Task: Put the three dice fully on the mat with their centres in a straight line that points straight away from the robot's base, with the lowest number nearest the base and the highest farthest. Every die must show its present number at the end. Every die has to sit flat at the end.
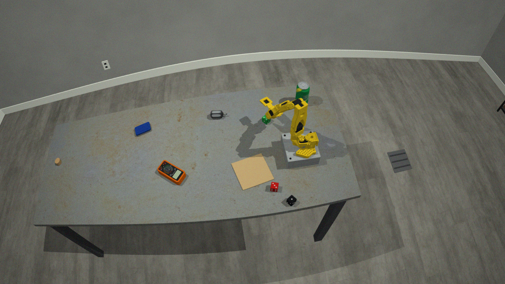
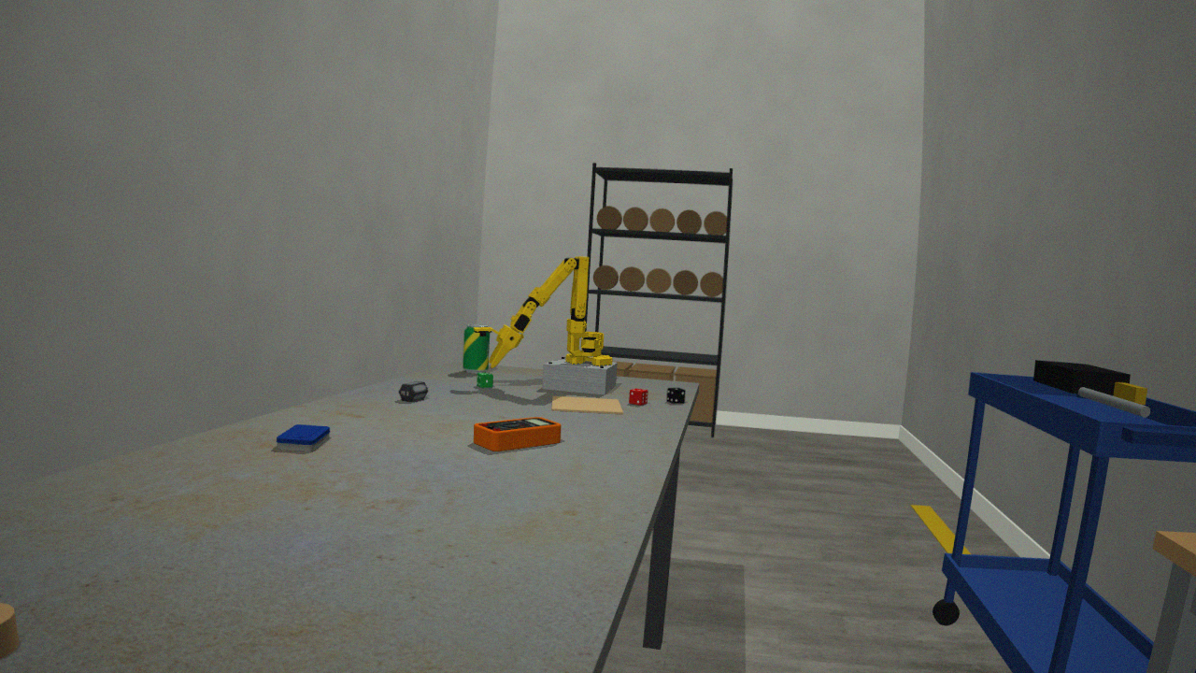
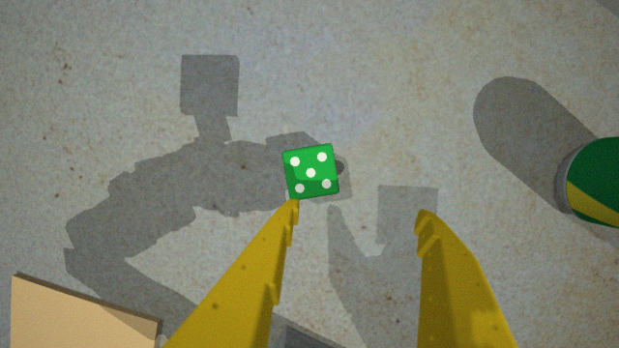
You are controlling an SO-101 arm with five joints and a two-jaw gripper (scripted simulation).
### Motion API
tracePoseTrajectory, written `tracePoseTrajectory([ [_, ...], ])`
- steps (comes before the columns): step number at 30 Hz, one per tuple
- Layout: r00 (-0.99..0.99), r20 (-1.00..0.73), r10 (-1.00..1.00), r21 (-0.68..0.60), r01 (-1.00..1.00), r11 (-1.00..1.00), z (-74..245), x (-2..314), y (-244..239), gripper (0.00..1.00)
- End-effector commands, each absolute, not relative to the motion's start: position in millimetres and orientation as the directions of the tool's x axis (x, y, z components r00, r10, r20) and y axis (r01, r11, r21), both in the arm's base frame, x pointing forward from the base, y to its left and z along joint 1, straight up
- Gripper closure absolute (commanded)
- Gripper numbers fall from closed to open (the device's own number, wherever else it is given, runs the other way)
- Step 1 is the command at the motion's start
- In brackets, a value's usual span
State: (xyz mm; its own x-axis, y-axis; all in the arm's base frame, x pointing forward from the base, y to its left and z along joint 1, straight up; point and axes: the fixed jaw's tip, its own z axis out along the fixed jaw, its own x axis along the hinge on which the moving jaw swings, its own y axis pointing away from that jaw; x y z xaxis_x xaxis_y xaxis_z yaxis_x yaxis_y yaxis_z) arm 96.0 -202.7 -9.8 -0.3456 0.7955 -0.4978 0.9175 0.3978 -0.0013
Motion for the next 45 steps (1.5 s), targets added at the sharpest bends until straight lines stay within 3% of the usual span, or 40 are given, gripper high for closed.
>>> tracePoseTrajectory([
  [1, -0.338, -0.48, 0.81, 0.002, 0.923, 0.386, -13, 93, -201, 0.65],
  [27, -0.323, -0.512, 0.796, 0.005, 0.925, 0.379, -12, 74, -156, 0.65],
  [45, -0.382, -0.512, 0.769, 0.005, 0.894, 0.447, -12, 85, -150, 0.65],
])
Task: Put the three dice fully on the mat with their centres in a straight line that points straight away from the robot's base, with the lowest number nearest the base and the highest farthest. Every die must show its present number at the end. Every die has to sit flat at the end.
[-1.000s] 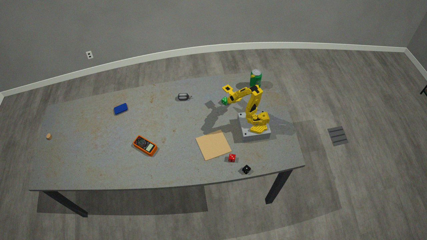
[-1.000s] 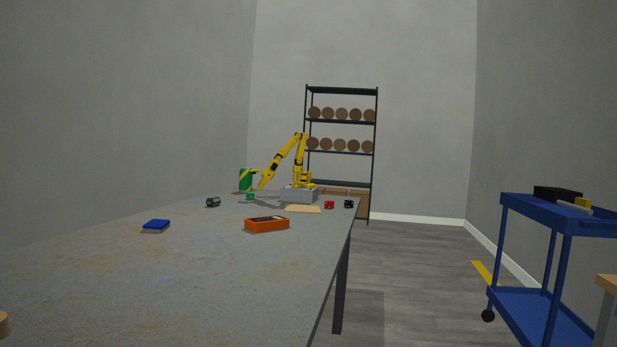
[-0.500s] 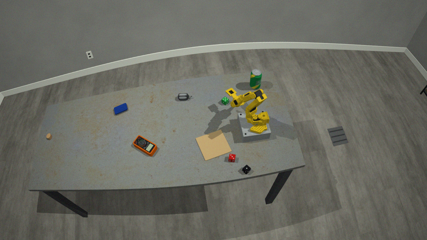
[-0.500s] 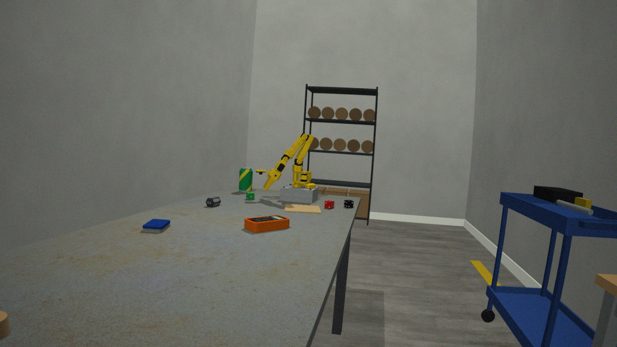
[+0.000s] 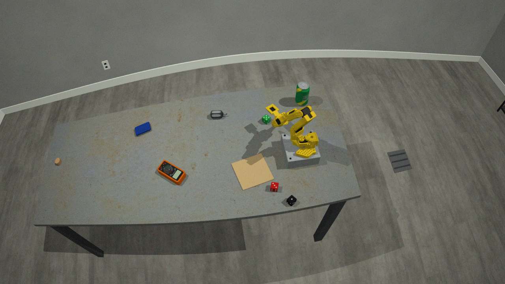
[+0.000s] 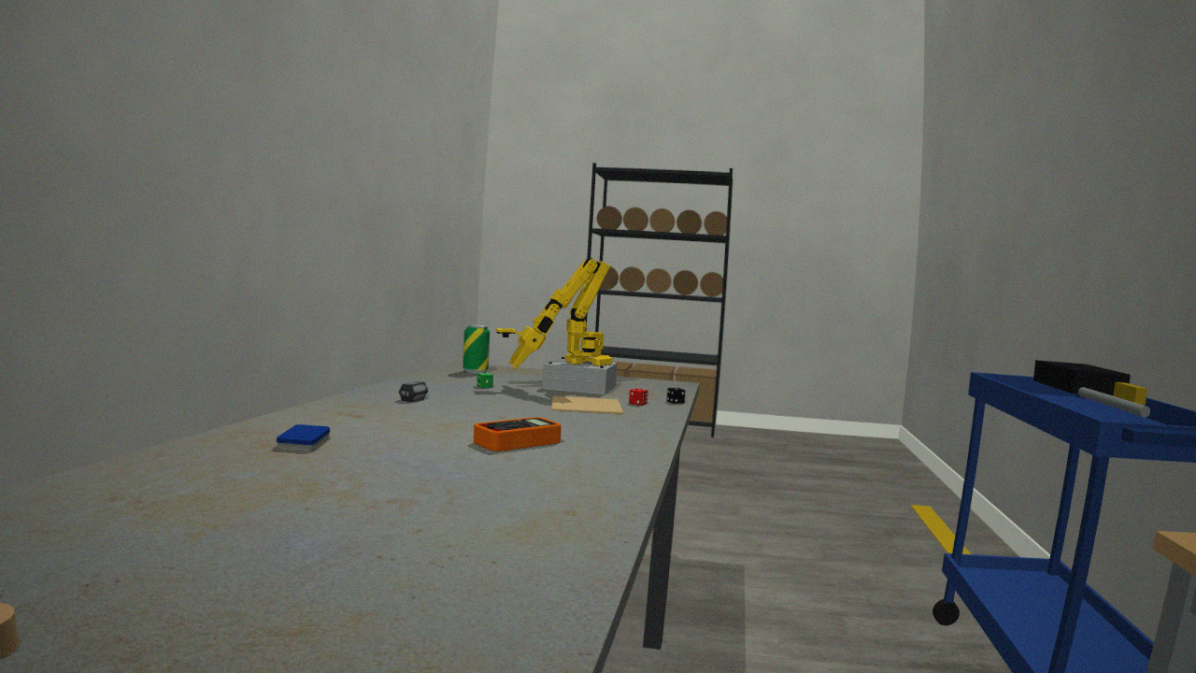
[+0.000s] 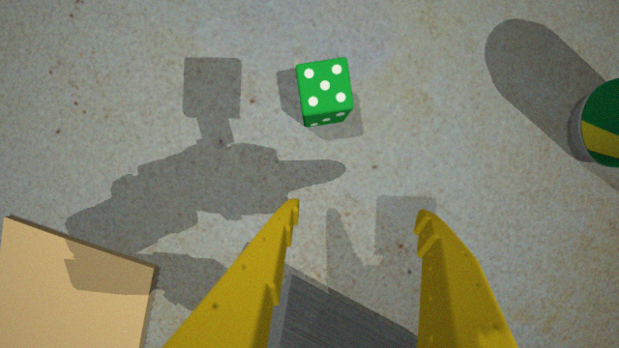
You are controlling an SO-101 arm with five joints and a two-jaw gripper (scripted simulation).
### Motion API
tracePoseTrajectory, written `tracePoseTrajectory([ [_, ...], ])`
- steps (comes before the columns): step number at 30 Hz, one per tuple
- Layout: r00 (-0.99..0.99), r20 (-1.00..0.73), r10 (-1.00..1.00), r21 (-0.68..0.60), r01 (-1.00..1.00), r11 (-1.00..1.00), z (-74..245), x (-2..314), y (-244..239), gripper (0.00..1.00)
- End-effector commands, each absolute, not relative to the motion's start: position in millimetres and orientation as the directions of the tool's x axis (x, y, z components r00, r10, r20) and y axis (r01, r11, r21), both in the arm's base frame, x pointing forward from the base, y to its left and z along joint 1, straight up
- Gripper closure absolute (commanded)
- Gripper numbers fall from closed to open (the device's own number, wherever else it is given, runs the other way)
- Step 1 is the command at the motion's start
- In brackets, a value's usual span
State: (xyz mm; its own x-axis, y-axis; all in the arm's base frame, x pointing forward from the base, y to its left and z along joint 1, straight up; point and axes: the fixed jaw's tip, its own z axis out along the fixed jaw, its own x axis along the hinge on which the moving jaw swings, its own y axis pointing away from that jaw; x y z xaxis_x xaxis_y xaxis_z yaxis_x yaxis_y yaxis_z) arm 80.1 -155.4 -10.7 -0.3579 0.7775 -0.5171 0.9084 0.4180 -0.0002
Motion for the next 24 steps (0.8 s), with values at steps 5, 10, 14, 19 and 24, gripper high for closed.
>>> tracePoseTrajectory([
  [5, -0.424, -0.512, 0.747, 0.005, 0.868, 0.496, -12, 93, -145, 0.65],
  [10, -0.518, -0.512, 0.686, 0.006, 0.796, 0.605, -12, 112, -131, 0.65],
  [14, -0.606, -0.511, 0.609, 0.007, 0.706, 0.709, -12, 129, -114, 0.65],
  [19, -0.717, -0.511, 0.474, 0.008, 0.547, 0.837, -12, 149, -85, 0.65],
  [24, -0.775, -0.511, 0.373, 0.009, 0.429, 0.903, -12, 160, -64, 0.65],
])
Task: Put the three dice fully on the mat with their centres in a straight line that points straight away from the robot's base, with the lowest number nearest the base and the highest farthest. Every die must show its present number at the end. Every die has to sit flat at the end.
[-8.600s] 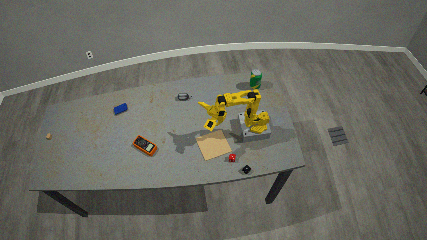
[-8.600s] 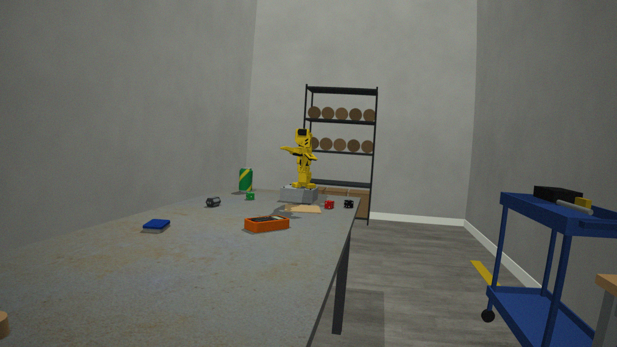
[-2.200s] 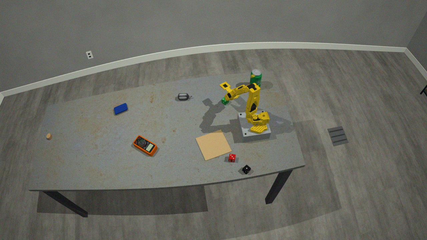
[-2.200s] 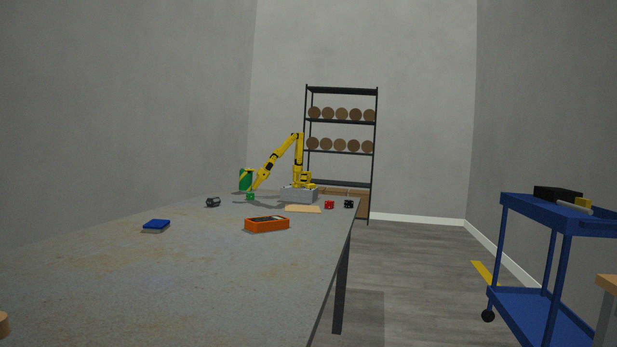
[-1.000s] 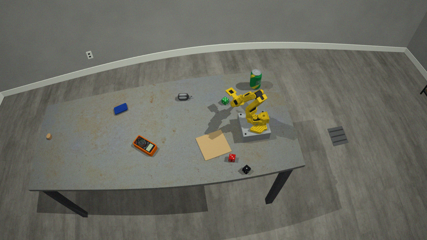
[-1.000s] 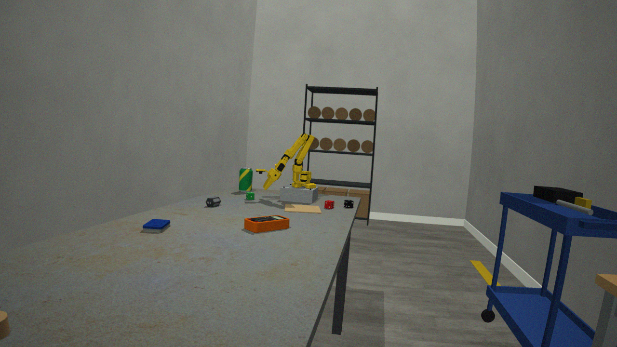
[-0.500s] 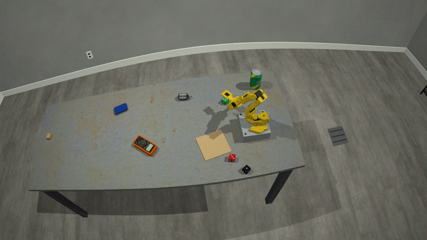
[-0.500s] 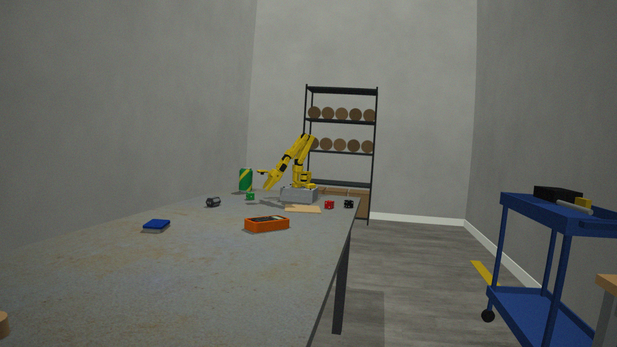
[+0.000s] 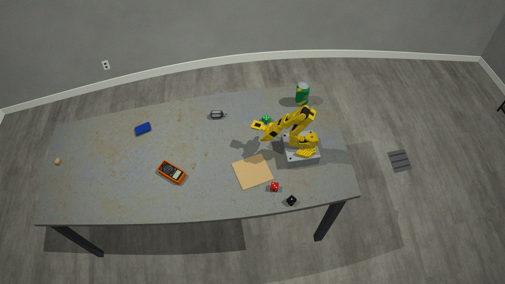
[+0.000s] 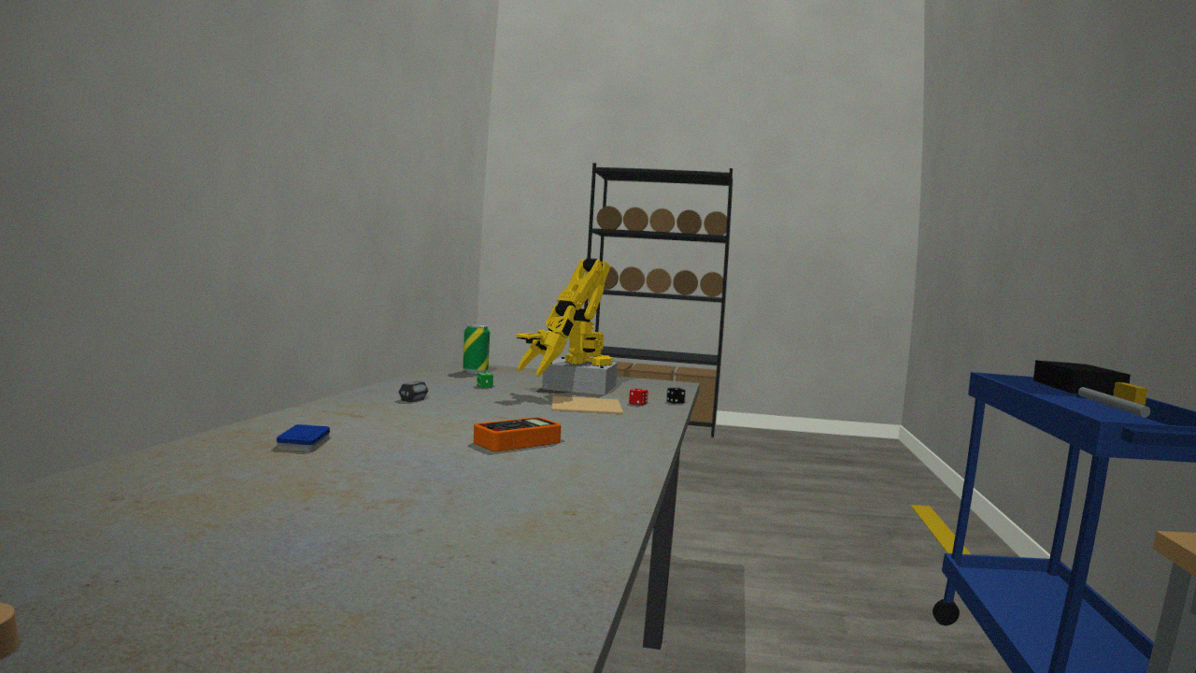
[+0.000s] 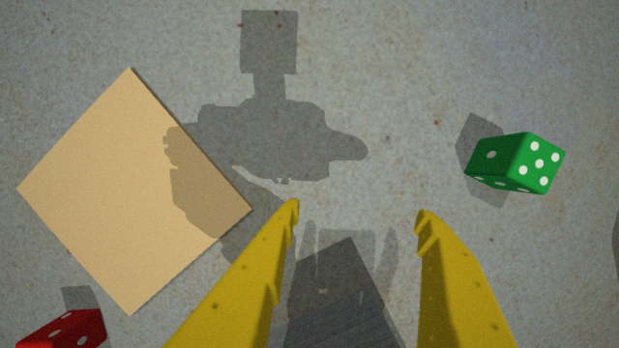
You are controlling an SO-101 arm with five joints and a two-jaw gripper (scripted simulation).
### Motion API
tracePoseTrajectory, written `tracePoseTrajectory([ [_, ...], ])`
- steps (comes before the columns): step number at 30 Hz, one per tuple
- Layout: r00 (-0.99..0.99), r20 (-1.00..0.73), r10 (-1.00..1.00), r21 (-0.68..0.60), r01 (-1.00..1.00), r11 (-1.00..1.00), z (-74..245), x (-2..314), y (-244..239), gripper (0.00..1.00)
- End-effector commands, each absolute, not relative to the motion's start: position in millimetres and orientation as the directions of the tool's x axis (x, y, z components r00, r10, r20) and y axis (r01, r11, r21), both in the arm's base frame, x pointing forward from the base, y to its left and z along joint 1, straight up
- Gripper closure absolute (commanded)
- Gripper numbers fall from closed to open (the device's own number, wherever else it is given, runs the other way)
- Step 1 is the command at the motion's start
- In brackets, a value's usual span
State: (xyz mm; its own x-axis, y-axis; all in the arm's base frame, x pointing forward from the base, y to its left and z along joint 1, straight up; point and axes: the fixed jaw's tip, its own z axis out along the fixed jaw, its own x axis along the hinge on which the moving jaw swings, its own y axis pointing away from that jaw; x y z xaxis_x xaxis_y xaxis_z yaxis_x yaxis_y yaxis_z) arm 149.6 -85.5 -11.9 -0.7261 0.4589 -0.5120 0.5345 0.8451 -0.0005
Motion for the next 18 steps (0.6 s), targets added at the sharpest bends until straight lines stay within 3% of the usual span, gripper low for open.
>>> tracePoseTrajectory([
  [1, -0.791, -0.51, 0.337, 0.009, 0.387, 0.922, -12, 163, -57, 0.65],
  [12, -0.856, -0.509, -0.093, 0.013, -0.115, 0.993, -12, 169, 31, 0.65],
  [18, -0.829, -0.509, -0.233, 0.014, -0.278, 0.96, -12, 162, 59, 0.65],
])
